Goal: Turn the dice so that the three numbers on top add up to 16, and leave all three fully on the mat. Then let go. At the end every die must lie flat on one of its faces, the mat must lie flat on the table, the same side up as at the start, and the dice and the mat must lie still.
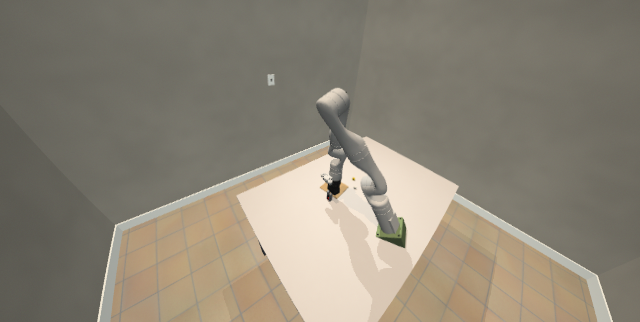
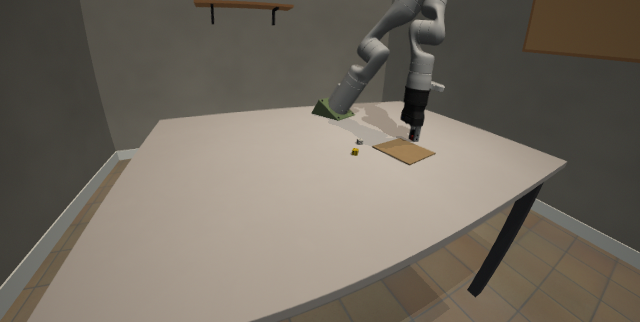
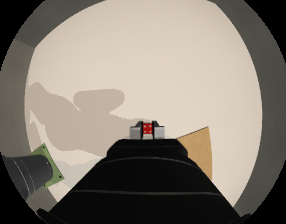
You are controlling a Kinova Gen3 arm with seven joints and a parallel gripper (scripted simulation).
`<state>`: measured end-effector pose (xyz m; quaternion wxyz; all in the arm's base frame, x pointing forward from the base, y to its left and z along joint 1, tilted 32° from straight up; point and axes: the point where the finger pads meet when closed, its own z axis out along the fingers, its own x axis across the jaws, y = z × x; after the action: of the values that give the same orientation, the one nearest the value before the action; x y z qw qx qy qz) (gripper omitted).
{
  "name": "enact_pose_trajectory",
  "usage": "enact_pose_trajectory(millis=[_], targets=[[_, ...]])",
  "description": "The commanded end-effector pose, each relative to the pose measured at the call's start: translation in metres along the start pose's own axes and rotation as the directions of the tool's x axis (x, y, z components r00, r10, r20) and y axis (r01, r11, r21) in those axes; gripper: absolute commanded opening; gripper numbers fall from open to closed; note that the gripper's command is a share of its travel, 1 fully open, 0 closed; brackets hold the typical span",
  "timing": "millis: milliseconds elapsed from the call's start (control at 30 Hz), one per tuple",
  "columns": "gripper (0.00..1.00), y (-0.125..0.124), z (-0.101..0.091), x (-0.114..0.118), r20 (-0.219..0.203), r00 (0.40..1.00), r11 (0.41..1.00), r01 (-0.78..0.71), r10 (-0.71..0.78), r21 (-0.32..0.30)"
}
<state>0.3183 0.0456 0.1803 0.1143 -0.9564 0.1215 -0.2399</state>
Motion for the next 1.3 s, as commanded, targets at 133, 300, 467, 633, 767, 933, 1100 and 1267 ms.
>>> enact_pose_trajectory(millis=[133,300,467,633,767,933,1100,1267], targets=[[0.34,0.000,0.000,0.000,0.000,1.000,1.000,0.000,0.000,0.000],[0.34,0.000,-0.001,0.000,-0.001,1.000,1.000,0.000,0.000,-0.001],[0.34,0.000,-0.003,0.000,-0.004,1.000,1.000,0.002,-0.002,-0.004],[0.34,0.000,-0.006,0.000,-0.008,1.000,1.000,0.004,-0.004,-0.008],[0.34,0.000,-0.011,0.000,-0.015,1.000,1.000,0.003,-0.003,-0.013],[0.34,0.000,-0.020,0.000,-0.026,1.000,1.000,-0.002,0.001,-0.017],[0.34,0.000,-0.026,-0.001,-0.032,0.999,1.000,-0.004,0.004,-0.015],[0.34,0.000,-0.037,-0.001,-0.030,1.000,1.000,-0.003,0.003,-0.001]])
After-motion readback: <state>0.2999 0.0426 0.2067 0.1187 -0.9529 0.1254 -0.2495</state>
